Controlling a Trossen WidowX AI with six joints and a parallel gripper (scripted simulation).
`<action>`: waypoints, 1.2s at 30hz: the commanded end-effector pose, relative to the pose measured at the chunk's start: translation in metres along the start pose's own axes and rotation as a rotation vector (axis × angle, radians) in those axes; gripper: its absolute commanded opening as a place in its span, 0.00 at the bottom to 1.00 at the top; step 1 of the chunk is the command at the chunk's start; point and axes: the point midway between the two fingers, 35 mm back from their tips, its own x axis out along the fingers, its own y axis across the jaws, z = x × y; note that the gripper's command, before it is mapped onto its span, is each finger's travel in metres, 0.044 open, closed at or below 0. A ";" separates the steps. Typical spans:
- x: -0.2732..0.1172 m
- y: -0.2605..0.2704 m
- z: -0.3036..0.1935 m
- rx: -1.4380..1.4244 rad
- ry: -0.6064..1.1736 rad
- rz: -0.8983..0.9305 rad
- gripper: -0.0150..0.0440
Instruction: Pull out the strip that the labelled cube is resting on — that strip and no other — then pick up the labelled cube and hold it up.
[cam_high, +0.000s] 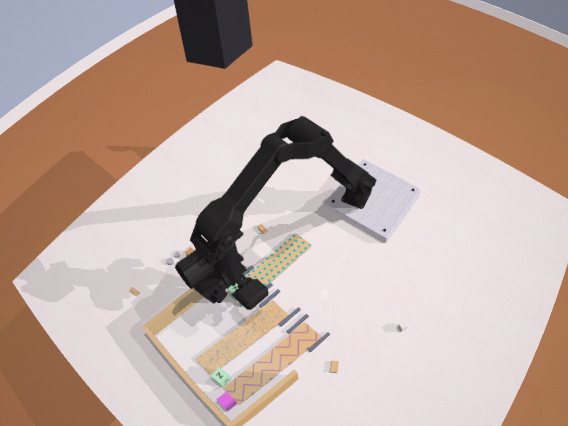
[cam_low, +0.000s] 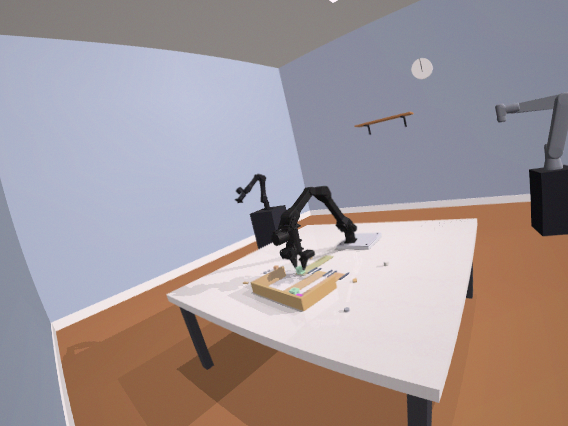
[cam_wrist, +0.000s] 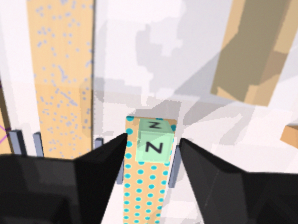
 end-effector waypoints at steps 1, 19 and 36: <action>0.007 0.000 -0.001 0.005 0.002 0.002 0.68; 0.010 0.000 -0.001 0.000 0.003 0.000 0.38; -0.028 0.002 -0.055 0.005 0.007 0.002 0.25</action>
